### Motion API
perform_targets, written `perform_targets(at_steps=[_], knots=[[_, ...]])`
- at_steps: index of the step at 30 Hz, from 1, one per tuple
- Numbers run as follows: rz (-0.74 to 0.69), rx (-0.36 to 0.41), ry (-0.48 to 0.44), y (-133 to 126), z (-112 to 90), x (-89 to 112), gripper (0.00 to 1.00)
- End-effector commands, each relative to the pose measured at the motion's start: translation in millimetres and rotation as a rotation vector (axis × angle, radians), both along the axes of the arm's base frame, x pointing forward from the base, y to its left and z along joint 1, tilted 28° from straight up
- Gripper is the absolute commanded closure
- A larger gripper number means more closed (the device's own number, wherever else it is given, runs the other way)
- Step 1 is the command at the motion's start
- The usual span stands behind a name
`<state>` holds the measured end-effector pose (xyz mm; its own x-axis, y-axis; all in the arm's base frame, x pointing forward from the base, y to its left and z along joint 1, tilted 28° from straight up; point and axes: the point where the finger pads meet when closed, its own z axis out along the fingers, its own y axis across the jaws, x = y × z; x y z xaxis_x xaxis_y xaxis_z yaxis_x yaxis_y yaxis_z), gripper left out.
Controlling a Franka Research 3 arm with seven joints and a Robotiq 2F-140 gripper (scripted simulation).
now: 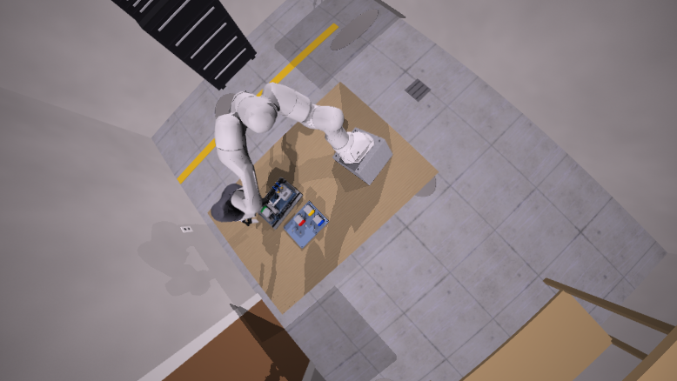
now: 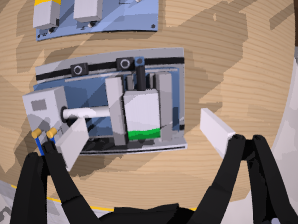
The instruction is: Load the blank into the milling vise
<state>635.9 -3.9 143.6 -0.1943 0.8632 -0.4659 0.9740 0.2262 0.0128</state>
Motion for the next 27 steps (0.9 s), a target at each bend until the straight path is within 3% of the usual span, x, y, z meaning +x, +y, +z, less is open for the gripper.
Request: perform_targets(at_steps=[1, 27], knots=[[-0.003, 0.001, -0.001, 1.2, 1.5, 0.1, 0.0], [-0.003, 0.001, -0.001, 2.2, 4.2, -0.6, 0.0]])
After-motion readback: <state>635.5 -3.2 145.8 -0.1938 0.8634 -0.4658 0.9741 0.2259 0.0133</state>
